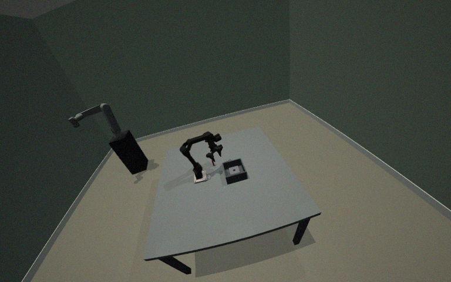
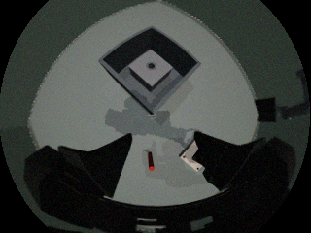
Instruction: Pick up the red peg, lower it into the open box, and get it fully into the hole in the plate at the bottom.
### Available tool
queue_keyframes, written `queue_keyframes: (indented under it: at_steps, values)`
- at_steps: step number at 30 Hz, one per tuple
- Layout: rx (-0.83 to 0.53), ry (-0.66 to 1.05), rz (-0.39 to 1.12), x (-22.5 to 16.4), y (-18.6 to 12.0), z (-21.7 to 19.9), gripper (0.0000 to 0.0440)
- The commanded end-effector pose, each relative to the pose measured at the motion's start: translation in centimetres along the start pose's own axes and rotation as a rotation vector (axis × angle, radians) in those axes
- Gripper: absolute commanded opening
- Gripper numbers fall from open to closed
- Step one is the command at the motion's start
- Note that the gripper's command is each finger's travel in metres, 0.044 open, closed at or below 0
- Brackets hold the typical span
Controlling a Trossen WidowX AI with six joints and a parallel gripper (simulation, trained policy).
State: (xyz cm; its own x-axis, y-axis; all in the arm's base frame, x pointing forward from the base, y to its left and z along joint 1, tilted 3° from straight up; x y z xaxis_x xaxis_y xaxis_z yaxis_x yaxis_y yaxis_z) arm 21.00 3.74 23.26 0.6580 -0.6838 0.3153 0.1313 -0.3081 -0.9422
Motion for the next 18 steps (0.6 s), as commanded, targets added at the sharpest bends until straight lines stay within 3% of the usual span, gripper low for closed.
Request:
queue_keyframes:
  at_steps: [1,18]
  values:
    - [-0.002,-0.029,0.043,-1.6,0.3,0.8,0.0440]
    - [0.027,-0.120,0.109,-8.6,4.9,4.2,0.0440]
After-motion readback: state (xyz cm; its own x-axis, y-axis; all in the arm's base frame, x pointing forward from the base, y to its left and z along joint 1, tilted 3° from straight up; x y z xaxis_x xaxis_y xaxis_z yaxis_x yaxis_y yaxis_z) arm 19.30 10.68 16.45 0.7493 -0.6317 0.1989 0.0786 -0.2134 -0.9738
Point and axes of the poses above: the point midway between the two fingers, 35 mm back from their tips, its own y axis out along the fingers, its own z axis across the jaws, x = y × z, the point moved 6 cm from there along -y, back along the fingers, and after that the axes turned 5 degrees about -y, right-handed, at the moved point
